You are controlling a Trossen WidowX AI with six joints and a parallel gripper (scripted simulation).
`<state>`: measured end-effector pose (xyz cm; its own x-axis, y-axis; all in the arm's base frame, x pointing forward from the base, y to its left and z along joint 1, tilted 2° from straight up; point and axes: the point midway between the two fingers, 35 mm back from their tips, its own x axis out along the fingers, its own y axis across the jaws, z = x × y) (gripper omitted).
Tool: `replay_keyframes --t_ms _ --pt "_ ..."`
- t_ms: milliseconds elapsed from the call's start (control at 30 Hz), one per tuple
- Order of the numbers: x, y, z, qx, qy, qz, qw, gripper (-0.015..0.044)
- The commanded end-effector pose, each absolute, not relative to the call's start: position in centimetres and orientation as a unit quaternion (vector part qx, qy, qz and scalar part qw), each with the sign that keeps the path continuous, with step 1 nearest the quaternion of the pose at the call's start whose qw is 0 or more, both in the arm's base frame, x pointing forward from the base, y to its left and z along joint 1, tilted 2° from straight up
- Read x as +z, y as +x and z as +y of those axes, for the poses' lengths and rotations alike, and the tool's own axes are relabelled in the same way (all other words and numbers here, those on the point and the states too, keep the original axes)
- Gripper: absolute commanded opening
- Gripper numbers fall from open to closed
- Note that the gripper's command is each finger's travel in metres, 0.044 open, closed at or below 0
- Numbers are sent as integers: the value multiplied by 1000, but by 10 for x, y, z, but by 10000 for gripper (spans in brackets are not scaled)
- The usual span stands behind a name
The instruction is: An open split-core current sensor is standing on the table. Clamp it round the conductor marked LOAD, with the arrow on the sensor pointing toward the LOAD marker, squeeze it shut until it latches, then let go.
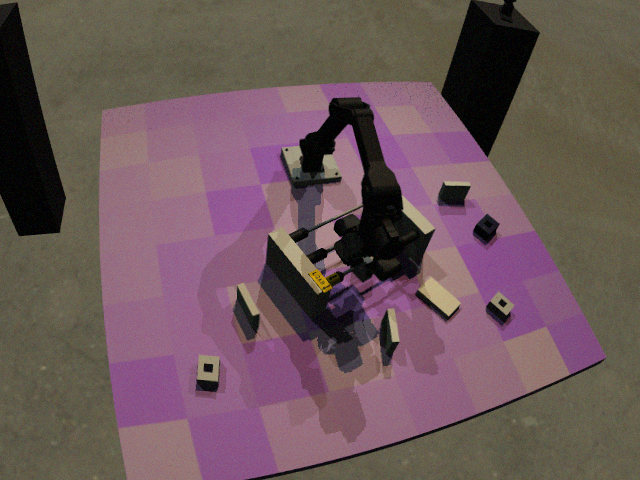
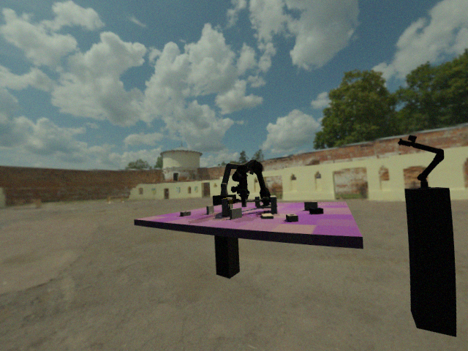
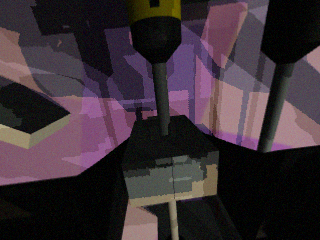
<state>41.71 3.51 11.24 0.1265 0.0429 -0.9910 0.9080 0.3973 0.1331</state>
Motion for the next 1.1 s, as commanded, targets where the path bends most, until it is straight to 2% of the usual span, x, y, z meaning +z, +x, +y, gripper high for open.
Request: replay_keyframes --t_ms 0,100,433,1067 --pt "112 418 35 -351 424 559 620 0" --pt "107 418 35 -350 424 560 620 0" --pt "112 417 35 -350 423 561 619 263" --pt "112 417 35 -350 423 561 619 264"
